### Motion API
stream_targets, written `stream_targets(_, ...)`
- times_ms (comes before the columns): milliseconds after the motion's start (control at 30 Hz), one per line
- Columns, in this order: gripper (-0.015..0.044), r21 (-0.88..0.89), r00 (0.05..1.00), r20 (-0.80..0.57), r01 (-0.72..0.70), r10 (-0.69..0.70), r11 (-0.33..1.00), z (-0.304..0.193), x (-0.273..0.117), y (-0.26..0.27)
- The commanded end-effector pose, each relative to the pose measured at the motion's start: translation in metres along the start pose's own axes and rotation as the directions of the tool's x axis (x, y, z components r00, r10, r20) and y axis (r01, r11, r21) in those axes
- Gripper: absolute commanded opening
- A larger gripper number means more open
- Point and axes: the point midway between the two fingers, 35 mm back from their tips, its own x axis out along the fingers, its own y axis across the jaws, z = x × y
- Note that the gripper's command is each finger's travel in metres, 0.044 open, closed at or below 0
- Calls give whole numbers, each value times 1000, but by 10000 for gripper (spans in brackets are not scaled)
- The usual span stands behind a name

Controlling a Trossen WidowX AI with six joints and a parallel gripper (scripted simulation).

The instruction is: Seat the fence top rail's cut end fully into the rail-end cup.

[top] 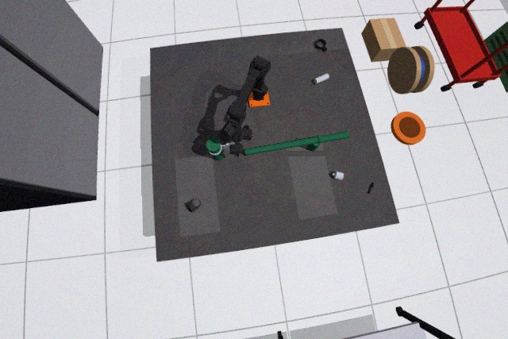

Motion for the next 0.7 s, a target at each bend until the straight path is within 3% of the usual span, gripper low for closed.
stream_targets(0,440,-2,1000,-13,23,-23,1000,18,-22,-13)
stream_targets(267,440,43,1000,-6,21,-21,999,24,-23,-16)
stream_targets(467,440,488,1000,-10,18,-15,873,60,-47,-31)
stream_targets(667,440,837,1000,-13,19,-15,547,97,-74,-40)
